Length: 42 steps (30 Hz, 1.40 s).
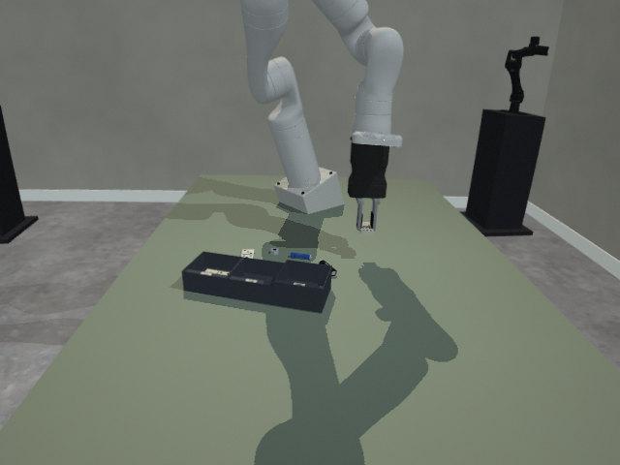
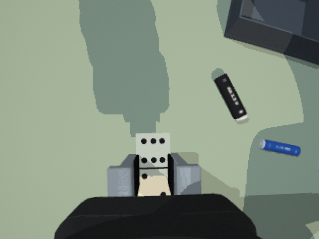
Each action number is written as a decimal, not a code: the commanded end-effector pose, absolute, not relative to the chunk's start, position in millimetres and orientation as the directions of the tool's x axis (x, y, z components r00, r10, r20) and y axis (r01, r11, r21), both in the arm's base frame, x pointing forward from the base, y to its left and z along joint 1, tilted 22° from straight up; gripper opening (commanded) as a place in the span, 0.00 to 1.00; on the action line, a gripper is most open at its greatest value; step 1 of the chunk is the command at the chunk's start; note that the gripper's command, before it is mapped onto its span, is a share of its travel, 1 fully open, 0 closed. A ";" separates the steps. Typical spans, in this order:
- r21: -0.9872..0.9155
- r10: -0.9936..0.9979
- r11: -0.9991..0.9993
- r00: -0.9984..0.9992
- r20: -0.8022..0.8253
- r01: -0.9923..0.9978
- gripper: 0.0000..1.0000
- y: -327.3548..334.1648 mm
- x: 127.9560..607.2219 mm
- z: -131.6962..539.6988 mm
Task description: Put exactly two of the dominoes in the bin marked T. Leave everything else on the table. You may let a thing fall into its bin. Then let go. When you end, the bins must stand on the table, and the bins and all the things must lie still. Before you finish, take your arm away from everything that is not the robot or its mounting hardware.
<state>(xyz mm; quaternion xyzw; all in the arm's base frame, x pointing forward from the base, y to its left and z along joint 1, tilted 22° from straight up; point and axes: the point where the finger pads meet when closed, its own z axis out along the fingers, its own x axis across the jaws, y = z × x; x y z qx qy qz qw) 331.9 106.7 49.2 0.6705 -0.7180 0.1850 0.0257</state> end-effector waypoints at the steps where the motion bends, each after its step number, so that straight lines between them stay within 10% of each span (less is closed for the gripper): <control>1: -0.245 -0.952 0.057 -0.127 0.280 -0.968 0.49 85.7 340.1 60.2; 42: -0.272 -0.941 0.151 -0.223 0.255 -0.950 0.49 -108.8 389.7 135.2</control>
